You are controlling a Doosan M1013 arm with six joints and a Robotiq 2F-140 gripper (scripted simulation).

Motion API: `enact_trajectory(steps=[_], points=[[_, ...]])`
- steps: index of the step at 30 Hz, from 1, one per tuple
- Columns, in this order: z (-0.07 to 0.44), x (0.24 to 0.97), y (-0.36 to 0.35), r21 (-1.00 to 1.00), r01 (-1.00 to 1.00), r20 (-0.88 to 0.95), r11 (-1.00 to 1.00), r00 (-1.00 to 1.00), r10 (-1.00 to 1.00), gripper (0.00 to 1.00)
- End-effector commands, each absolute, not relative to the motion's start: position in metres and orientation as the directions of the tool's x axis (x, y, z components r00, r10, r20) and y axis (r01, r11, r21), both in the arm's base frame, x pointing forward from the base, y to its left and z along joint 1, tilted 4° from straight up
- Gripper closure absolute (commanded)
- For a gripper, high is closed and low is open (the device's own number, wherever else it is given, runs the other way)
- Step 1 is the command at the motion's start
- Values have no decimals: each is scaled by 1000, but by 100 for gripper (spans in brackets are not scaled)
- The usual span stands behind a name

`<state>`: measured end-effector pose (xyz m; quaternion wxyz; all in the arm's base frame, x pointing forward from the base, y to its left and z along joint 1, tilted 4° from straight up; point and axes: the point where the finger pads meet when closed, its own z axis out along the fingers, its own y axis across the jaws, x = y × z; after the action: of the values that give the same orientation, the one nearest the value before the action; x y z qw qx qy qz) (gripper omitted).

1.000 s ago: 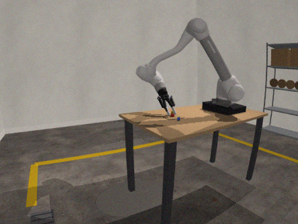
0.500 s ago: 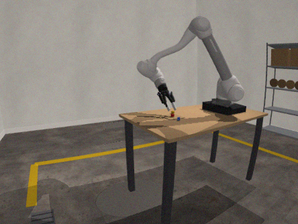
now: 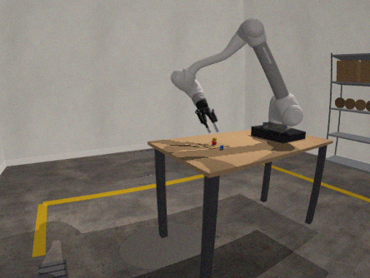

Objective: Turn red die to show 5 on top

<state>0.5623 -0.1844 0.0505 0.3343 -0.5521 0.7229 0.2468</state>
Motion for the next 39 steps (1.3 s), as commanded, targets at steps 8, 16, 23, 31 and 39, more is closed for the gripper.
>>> enact_trajectory(steps=[8,16,23,31,39], points=[[51,562,-183,-6,-964,-716,266,-181,-674,67],[57,564,-179,-13,-963,-561,269,-216,-799,67],[58,564,-177,-9,-963,-547,268,-219,-808,67],[59,564,-174,-8,-963,-346,268,-249,-905,67],[62,565,-170,-9,-963,-312,268,-252,-916,67]])
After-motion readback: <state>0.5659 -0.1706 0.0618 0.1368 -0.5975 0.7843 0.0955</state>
